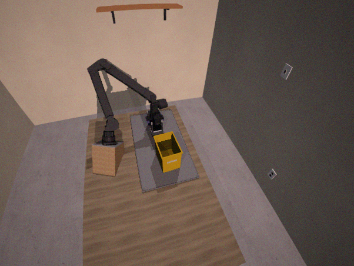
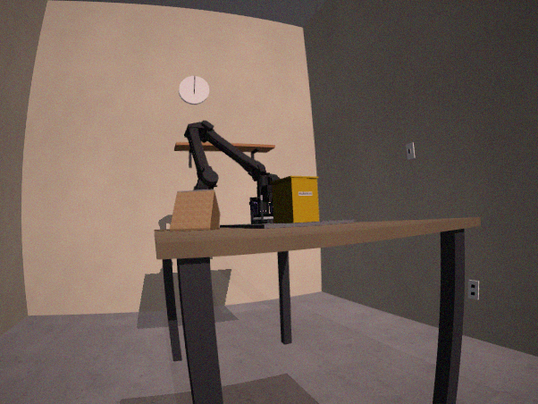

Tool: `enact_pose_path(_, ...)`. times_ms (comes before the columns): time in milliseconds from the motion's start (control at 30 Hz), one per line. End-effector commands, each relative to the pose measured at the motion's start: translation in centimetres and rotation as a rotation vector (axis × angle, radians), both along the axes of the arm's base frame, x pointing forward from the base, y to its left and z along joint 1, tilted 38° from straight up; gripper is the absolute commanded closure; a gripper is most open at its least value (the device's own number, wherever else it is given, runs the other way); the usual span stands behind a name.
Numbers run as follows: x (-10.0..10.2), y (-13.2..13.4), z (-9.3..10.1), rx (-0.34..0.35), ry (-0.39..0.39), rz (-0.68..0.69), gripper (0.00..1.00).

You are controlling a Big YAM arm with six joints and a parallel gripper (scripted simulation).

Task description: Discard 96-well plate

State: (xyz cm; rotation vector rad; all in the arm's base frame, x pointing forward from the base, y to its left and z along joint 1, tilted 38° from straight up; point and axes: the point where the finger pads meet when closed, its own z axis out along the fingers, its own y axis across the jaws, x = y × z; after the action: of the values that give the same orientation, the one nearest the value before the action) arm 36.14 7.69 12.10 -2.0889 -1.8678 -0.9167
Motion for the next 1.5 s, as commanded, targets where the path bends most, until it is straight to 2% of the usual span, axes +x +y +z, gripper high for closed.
enact_pose_path(0,0.9,-0.3,1.1,-0.003,-0.028,-0.012,1.0)
enact_pose_path(1033,0.9,-0.3,1.1,-0.003,-0.028,-0.012,1.0)
enact_pose_path(1133,1.3,-1.1,2.8,-0.007,-0.058,-0.017,1.0)
enact_pose_path(1267,1.1,-1.5,3.4,-0.006,-0.058,-0.016,1.0)
enact_pose_path(1367,0.8,-1.5,3.1,-0.005,-0.048,-0.016,1.0)
enact_pose_path(1467,0.8,-1.8,3.9,-0.007,-0.059,-0.016,1.0)
